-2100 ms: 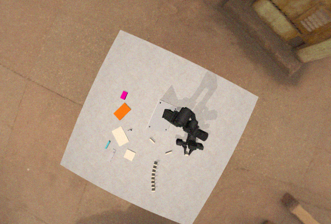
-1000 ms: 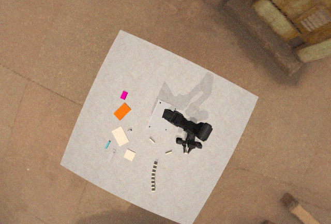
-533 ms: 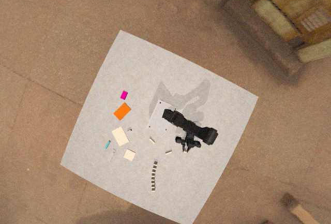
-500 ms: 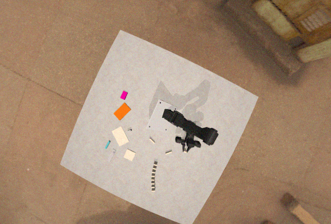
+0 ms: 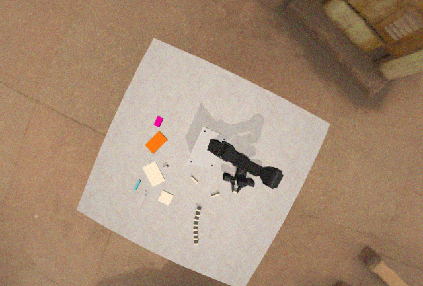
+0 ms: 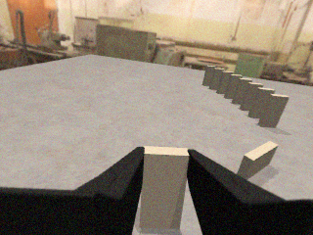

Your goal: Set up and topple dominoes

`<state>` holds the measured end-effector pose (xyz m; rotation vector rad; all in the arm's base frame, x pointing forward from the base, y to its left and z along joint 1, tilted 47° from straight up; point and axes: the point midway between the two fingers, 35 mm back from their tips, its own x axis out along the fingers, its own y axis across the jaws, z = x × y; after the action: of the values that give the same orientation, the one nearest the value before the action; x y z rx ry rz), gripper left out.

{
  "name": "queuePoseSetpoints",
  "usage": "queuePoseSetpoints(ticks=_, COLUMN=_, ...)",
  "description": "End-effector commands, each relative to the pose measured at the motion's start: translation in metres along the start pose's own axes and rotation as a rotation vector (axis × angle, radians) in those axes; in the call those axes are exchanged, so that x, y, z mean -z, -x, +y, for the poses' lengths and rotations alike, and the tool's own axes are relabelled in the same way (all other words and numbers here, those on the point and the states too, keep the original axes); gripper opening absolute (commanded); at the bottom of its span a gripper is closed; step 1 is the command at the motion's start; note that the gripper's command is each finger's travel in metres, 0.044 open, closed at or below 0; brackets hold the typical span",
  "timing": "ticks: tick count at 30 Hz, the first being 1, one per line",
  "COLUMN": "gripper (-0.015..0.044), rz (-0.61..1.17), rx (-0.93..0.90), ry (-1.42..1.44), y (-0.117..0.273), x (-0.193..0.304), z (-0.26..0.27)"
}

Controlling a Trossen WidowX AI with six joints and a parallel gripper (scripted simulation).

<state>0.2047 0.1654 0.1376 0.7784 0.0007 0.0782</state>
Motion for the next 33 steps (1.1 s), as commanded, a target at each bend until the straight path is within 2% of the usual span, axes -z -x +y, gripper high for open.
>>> queuePoseSetpoints(ticks=1, gripper=0.0107, rz=-0.004, rx=0.003, ry=-0.007, y=0.000, x=0.001, z=-0.001)
queuePoseSetpoints(ticks=9, gripper=0.0107, rz=-0.004, rx=0.003, ry=-0.007, y=0.000, x=0.001, z=-0.001)
queuePoseSetpoints(ticks=22, gripper=0.0440, rz=-0.004, rx=0.003, ry=-0.007, y=0.000, x=0.001, z=-0.001)
queuePoseSetpoints(ticks=33, gripper=0.0440, rz=-0.002, rx=0.001, ry=-0.005, y=0.002, x=-0.027, z=0.003)
